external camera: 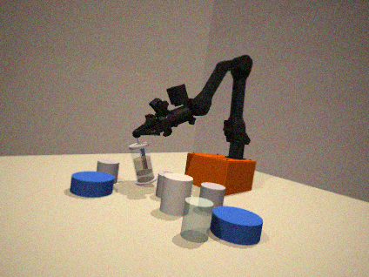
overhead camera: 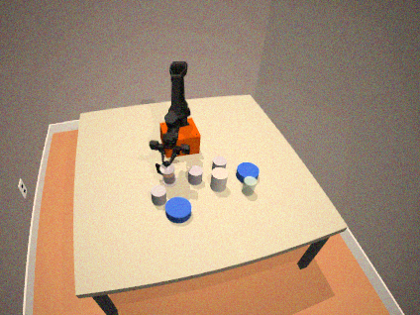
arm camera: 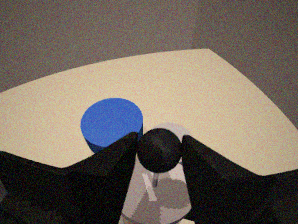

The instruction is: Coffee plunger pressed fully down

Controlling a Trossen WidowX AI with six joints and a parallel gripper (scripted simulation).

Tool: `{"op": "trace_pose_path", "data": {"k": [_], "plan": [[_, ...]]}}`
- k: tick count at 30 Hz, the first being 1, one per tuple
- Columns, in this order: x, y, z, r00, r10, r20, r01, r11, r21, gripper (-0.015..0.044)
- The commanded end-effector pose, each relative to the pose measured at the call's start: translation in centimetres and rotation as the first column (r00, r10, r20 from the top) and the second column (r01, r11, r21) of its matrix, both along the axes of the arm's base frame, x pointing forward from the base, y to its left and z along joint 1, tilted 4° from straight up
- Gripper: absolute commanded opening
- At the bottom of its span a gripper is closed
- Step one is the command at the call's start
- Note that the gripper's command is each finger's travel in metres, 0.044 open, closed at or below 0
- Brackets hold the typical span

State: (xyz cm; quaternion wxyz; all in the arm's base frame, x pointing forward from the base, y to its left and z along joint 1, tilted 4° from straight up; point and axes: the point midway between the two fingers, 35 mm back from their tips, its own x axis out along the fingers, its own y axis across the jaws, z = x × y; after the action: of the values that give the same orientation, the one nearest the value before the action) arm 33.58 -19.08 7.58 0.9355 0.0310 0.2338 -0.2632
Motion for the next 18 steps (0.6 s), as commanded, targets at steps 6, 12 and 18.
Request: {"op": "trace_pose_path", "data": {"k": [6,12,18], "plan": [[-0.19,0.01,-1.3,0.999,0.002,-0.045,-0.002,1.0,0.014,0.0112],[-0.08,-0.05,-1.28,0.999,0.002,-0.044,-0.002,1.0,0.014,0.0112],[0.02,-0.1,-1.26,0.999,0.002,-0.044,-0.002,1.0,0.014,0.0112]]}}
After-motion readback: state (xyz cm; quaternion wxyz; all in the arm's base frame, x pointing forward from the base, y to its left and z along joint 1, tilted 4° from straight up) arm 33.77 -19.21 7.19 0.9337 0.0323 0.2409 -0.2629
